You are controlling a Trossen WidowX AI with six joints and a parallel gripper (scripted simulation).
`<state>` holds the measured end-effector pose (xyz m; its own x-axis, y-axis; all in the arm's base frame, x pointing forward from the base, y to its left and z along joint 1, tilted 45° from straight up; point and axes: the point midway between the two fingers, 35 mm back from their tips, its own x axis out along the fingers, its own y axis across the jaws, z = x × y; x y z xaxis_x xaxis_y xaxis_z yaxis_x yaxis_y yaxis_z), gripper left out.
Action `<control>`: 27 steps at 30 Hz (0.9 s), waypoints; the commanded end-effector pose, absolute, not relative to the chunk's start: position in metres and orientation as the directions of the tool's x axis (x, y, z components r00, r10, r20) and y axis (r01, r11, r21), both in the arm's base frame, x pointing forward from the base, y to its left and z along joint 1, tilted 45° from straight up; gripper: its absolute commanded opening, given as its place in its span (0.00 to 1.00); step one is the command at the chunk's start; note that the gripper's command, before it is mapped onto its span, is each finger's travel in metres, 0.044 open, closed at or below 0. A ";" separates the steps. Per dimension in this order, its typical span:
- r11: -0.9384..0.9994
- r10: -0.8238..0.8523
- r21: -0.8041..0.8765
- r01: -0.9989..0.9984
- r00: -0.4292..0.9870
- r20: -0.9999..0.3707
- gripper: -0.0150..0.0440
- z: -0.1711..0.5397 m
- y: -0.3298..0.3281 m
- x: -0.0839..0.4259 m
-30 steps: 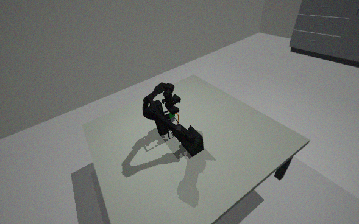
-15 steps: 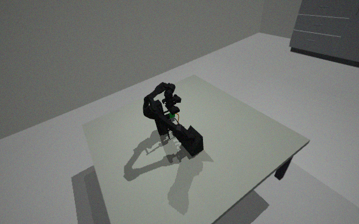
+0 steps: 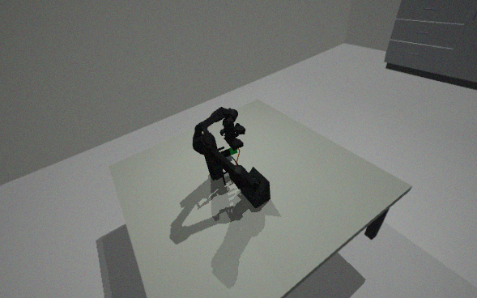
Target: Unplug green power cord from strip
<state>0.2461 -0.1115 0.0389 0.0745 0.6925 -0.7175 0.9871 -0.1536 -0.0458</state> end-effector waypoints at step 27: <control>-0.150 0.691 -0.042 0.988 0.074 -0.719 1.00 0.009 -0.157 0.239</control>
